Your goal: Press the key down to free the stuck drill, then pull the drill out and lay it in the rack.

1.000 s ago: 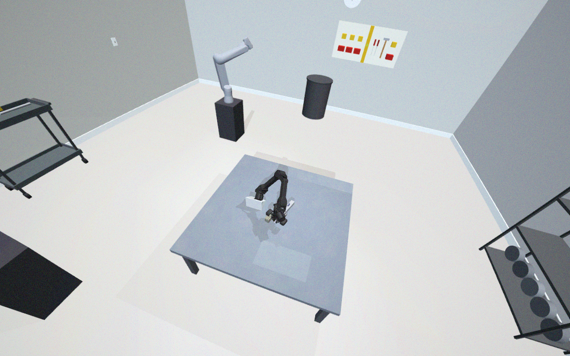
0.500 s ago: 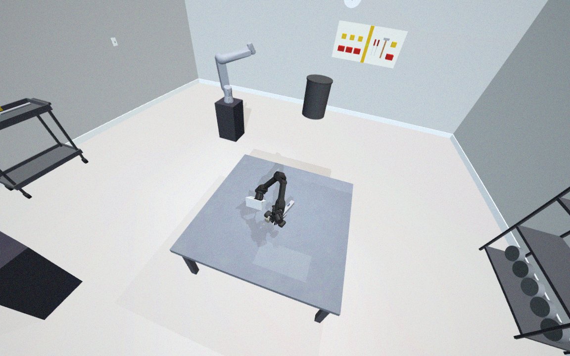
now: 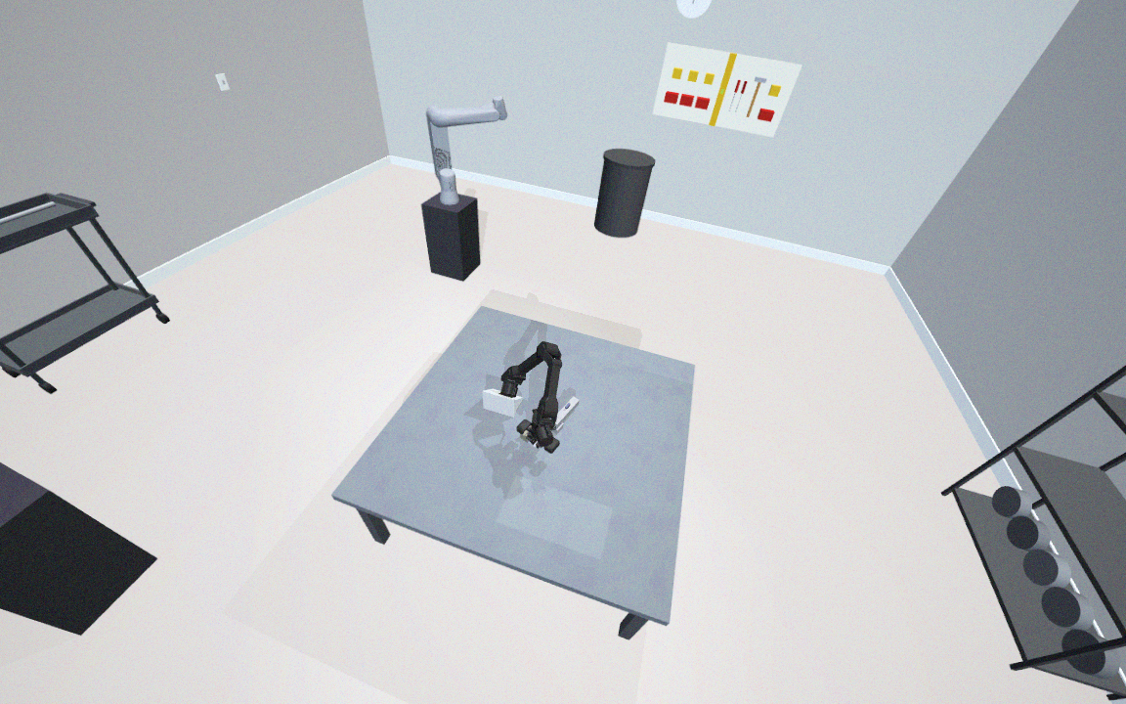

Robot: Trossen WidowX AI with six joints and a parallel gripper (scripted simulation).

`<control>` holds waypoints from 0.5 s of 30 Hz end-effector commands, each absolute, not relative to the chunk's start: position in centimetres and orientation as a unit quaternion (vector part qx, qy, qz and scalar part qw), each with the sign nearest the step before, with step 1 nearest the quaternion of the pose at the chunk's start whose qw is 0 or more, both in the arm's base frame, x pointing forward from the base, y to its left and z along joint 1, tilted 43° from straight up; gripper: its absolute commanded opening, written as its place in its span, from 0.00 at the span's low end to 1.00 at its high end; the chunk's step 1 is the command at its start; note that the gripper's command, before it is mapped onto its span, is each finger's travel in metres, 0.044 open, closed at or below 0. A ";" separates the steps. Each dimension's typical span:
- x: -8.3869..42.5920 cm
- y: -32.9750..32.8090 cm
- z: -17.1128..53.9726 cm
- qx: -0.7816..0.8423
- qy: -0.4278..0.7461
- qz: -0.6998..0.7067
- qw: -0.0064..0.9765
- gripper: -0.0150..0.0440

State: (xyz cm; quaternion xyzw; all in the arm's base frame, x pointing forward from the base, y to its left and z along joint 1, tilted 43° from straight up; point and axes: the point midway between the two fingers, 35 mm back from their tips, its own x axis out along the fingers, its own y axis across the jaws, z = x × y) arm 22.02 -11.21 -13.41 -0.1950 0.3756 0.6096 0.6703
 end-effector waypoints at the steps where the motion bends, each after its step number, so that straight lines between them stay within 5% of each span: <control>1: 22.0 -11.4 -13.2 -0.197 0.375 0.610 0.670 0.25; 15: 22.1 -11.9 -12.4 -0.197 0.375 0.610 0.670 0.25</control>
